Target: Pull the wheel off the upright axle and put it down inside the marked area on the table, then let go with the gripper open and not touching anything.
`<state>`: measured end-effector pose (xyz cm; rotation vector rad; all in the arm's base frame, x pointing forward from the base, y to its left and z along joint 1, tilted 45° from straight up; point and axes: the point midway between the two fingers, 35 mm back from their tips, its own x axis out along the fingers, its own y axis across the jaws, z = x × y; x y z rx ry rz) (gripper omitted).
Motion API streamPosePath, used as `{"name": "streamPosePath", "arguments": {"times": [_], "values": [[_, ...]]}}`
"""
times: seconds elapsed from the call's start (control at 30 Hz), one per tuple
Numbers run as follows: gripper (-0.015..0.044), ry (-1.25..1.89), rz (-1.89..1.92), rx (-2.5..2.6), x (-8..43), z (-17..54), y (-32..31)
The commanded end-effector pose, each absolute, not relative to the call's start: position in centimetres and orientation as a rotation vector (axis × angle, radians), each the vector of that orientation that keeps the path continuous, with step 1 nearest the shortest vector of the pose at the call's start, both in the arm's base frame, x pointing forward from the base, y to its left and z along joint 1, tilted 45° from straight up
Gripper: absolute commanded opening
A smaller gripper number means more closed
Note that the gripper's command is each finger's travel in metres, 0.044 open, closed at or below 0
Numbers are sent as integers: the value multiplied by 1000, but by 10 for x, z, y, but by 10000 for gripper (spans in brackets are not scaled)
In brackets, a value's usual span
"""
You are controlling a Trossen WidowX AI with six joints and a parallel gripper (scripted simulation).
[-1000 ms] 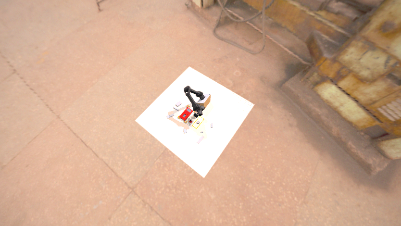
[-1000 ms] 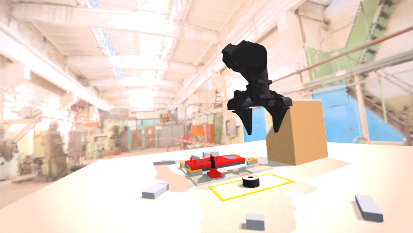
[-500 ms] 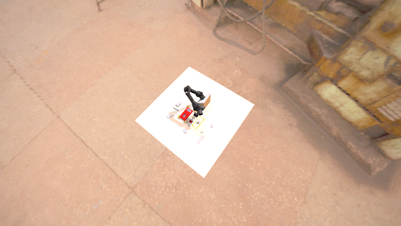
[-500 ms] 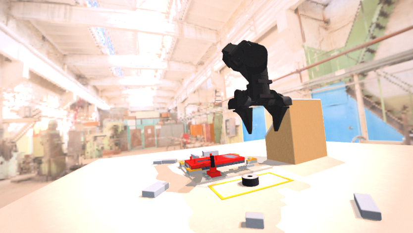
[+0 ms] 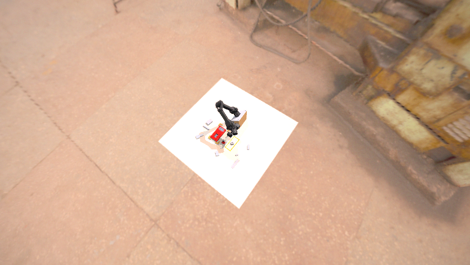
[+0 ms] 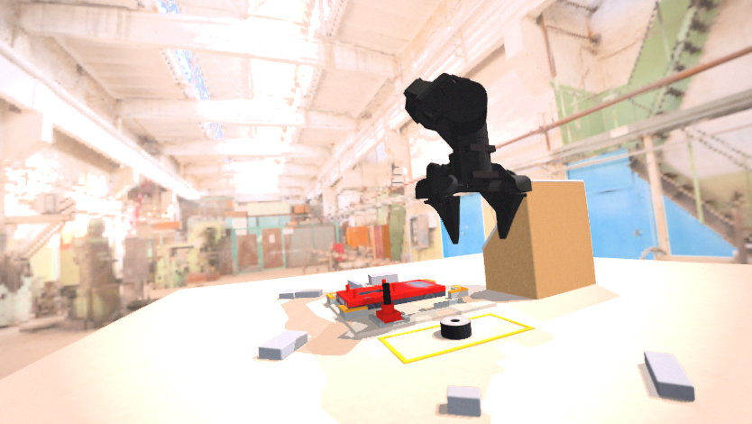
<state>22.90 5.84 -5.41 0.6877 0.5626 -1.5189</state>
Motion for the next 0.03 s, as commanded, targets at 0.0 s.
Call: {"name": "streamPosePath", "arguments": {"times": [0.0], "values": [[440,562,-1524,690,228,-54,58]]}}
